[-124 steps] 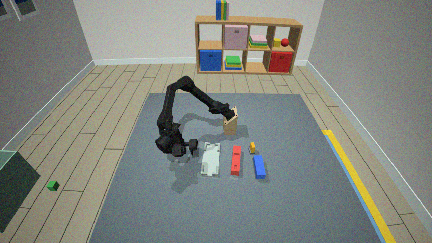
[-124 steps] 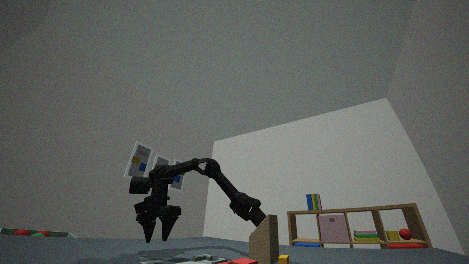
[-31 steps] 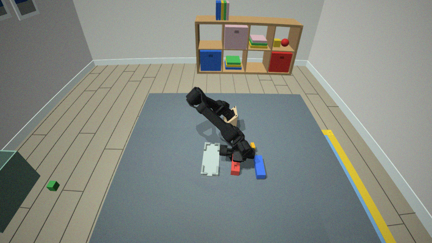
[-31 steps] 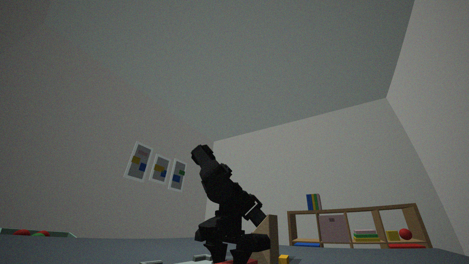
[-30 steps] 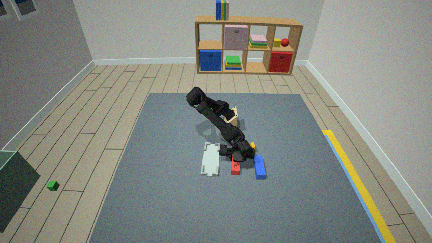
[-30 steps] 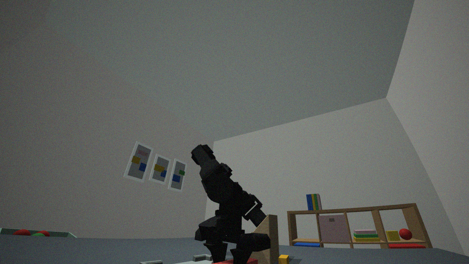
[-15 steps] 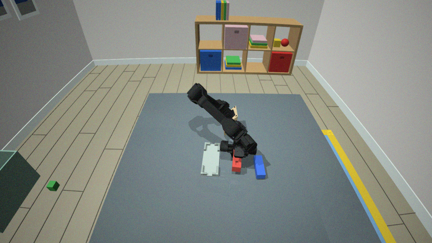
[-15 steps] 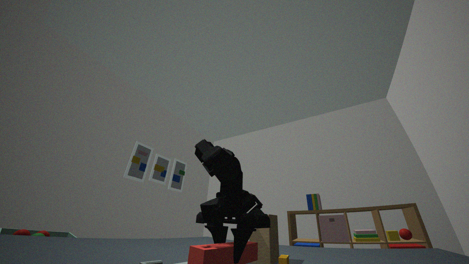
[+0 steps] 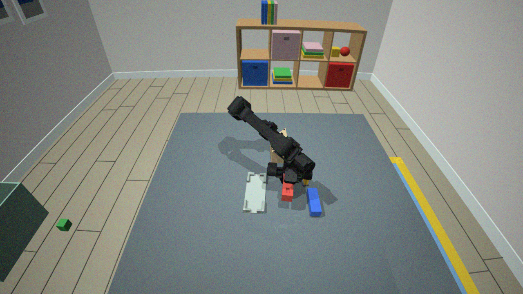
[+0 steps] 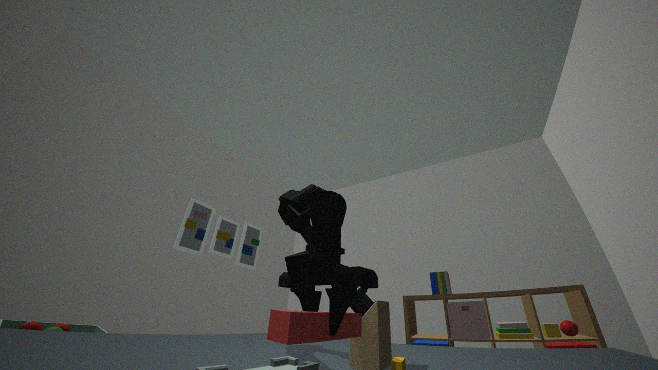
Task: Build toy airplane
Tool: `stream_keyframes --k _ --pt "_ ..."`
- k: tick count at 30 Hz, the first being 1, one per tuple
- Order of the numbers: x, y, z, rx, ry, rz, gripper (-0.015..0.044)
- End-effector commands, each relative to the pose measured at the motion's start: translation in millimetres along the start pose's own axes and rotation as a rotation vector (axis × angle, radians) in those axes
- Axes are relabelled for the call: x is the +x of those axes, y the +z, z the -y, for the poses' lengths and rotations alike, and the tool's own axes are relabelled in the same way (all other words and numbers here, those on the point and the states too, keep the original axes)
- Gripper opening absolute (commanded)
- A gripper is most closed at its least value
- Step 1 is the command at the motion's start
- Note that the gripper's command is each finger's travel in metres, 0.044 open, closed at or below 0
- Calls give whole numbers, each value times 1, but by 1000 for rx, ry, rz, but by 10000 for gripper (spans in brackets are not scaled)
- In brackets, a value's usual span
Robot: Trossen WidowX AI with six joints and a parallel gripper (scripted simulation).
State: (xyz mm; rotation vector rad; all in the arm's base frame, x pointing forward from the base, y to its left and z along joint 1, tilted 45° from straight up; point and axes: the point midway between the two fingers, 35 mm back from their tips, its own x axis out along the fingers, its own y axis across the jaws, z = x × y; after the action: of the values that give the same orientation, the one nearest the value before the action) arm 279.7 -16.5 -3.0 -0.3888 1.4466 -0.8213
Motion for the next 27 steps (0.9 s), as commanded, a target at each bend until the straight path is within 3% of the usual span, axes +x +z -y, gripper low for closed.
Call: stream_keyframes --k 1,11,27 --pt "-14 0 -1 8 9 4 0" --pt "-41 -4 3 8 1 1 0" --pt "-21 6 45 -43 22 0 0"
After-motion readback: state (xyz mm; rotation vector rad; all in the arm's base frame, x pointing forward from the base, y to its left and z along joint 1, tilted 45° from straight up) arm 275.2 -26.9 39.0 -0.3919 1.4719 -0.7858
